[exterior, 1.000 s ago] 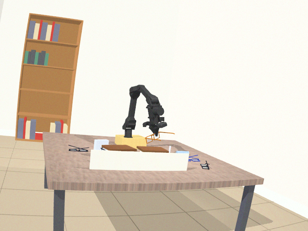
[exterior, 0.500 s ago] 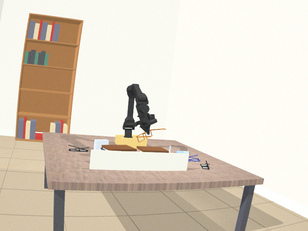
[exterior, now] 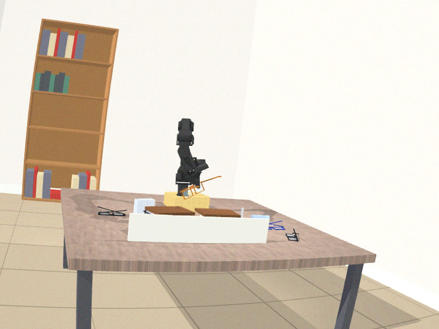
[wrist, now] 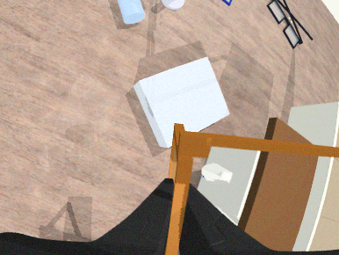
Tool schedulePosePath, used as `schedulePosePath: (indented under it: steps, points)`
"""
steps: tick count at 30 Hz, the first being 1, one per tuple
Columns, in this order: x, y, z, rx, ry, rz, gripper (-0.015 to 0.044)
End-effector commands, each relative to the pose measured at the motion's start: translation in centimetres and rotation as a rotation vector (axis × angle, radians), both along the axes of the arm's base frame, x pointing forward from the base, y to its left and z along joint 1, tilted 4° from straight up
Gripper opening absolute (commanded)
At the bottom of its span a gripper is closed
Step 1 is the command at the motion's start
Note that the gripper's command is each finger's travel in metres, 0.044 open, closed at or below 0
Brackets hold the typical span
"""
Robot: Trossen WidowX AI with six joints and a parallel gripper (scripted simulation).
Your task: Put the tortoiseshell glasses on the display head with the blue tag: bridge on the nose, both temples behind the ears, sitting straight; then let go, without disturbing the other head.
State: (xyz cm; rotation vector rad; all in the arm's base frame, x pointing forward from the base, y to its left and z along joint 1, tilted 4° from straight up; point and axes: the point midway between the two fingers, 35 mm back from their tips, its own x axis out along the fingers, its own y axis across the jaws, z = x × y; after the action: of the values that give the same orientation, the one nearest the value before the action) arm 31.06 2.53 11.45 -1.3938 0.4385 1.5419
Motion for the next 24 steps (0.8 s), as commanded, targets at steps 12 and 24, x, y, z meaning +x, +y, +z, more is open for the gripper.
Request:
schedulePosePath:
  steps: [12, 24]
  points:
    - [-0.7, -6.7, 1.5, 0.029, -0.158, -0.041, 0.0000]
    - [-2.3, -11.8, 2.7, 0.013, -0.289, -0.081, 0.0000]
